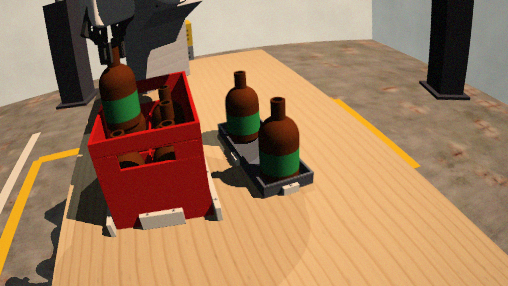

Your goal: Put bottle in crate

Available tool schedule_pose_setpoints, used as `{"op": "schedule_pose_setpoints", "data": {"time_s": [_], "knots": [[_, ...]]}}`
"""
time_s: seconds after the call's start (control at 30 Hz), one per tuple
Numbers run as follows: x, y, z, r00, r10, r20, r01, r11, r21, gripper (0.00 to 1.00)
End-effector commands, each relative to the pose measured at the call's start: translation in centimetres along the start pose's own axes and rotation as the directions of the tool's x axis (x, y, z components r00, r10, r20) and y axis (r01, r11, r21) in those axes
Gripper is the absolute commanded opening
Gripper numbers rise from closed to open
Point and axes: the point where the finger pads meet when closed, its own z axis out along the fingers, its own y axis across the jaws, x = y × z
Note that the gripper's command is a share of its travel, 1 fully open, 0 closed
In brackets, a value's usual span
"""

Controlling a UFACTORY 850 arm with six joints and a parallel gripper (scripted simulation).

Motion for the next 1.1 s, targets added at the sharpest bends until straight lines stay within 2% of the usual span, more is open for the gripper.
{"op": "schedule_pose_setpoints", "data": {"time_s": [0.0,0.6,1.07], "knots": [[0.0,-0.1,0.6,1.0,0.0,0.0,0.0,1.0,0.001,0.0],[0.0,-0.1,2.3,1.0,0.0,0.0,0.0,1.0,0.001,0.0],[0.0,-0.1,2.6,1.0,0.0,0.0,0.0,1.0,0.001,0.0]]}}
